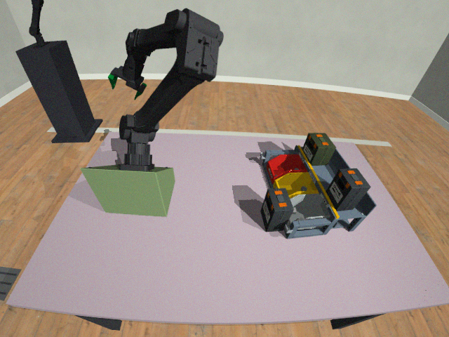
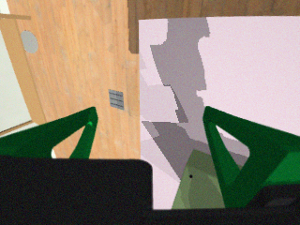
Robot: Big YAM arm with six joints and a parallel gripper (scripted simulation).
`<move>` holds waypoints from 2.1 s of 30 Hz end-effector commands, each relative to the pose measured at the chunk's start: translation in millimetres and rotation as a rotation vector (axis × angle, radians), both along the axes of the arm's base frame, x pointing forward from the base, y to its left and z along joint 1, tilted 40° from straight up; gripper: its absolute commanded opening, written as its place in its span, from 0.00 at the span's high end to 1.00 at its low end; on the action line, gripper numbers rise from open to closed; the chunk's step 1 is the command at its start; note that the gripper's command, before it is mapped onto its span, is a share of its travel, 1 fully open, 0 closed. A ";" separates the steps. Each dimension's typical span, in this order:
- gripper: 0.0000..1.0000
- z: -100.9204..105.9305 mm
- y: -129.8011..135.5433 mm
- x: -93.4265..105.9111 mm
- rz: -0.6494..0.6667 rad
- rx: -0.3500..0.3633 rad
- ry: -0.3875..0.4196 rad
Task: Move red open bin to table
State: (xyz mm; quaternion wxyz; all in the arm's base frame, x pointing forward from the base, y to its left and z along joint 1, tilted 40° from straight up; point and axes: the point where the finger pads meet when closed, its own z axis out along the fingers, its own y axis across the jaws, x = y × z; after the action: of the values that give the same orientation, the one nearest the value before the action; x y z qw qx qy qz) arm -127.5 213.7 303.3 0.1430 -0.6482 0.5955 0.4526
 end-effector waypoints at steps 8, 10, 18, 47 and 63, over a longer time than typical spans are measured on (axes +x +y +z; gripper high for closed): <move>0.00 30.2 10.5 5.5 -0.060 -0.002 0.047; 0.00 30.5 12.1 7.4 -0.073 -0.011 0.049; 0.00 35.4 21.3 14.3 -0.125 -0.032 0.066; 0.00 52.2 55.2 44.3 -0.320 -0.104 0.138; 0.00 61.6 76.7 68.4 -0.449 -0.147 0.190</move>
State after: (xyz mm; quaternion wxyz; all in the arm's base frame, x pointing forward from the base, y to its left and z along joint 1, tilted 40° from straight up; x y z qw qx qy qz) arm -63.3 282.5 339.3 0.1370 -0.4847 0.7589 0.4128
